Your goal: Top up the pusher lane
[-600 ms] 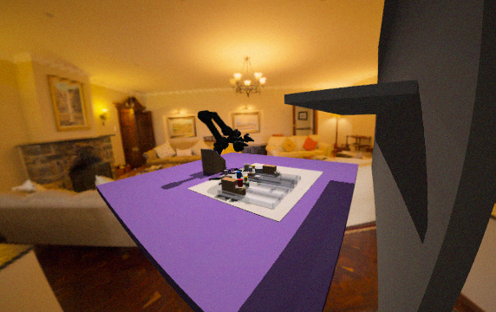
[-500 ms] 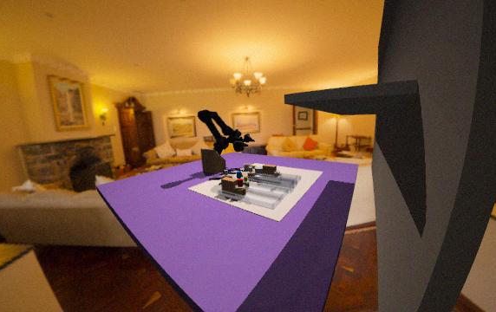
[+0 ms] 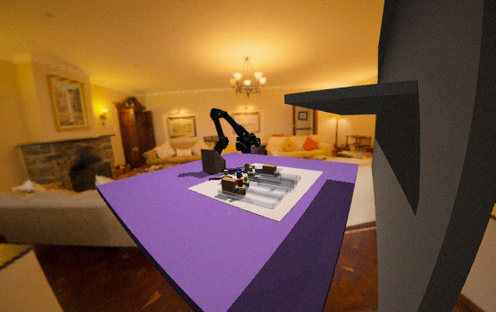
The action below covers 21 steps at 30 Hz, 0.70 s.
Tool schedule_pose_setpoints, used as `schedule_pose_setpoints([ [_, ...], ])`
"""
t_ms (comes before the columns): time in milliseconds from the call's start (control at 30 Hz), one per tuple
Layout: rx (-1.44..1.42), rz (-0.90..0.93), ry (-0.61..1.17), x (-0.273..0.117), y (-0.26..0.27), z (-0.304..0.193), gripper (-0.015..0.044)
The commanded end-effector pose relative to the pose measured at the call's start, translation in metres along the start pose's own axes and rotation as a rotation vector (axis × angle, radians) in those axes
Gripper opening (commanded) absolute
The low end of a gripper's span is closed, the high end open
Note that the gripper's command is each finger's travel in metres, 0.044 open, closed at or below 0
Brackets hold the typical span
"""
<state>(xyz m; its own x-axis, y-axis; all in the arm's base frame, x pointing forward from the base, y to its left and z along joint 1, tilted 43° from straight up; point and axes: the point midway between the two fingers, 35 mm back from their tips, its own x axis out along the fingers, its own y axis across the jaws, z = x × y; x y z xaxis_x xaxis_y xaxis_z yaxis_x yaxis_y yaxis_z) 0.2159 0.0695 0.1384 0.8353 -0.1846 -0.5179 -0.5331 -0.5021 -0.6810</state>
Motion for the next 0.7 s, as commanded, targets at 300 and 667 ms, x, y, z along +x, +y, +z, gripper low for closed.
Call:
schedule_pose_setpoints([
  [300,0.382,0.646,-0.090,0.078,0.065,-0.015,0.0440],
  [667,1.088,1.211,-0.133,0.122,0.149,-0.037,0.0440],
])
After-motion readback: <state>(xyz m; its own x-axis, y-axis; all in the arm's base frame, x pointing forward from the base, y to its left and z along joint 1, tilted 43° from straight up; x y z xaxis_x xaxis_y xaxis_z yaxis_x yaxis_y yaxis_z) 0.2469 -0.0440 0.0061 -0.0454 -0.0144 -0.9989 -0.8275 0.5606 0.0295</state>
